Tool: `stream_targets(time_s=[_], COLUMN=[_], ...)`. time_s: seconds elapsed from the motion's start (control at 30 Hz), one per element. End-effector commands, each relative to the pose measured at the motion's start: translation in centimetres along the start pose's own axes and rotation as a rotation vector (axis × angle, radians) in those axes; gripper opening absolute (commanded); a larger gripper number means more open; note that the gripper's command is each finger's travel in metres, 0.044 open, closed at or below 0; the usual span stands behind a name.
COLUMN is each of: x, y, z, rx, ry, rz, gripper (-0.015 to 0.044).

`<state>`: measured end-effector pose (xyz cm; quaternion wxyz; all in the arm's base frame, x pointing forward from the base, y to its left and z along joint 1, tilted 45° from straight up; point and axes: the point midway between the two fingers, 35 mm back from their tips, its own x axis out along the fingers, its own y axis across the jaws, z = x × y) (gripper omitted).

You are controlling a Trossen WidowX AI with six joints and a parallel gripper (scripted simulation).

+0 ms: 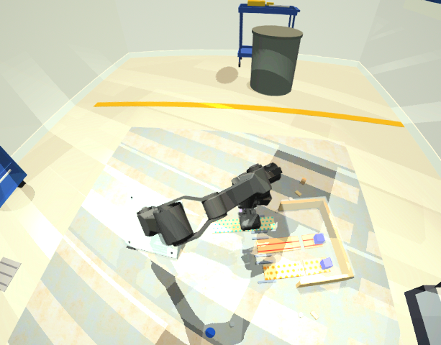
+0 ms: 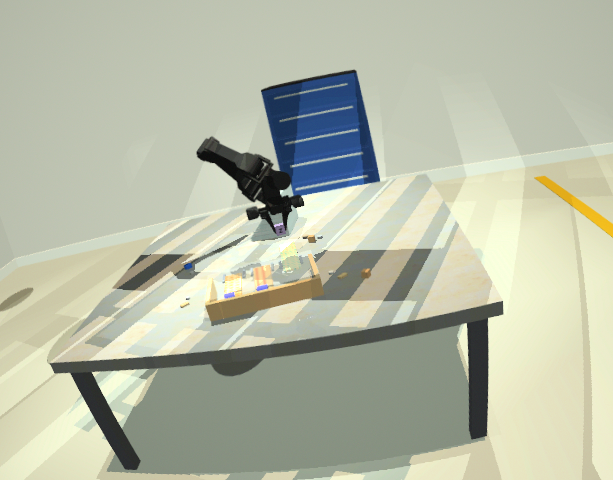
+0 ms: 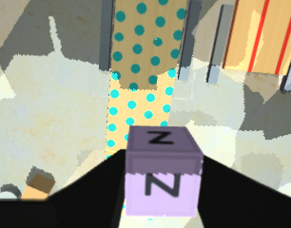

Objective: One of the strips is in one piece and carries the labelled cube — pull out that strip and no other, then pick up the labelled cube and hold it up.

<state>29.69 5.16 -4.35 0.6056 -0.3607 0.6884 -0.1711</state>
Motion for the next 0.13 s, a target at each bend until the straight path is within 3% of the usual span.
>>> stream_targets(time_s=[0.0,0.1], x=[-0.17,-0.17], y=[-0.01,-0.01], z=[0.01,0.01], rx=[0.006,0.006], ry=[-0.002,-0.002], rz=[0.005,0.005], gripper=[0.0000,0.0000])
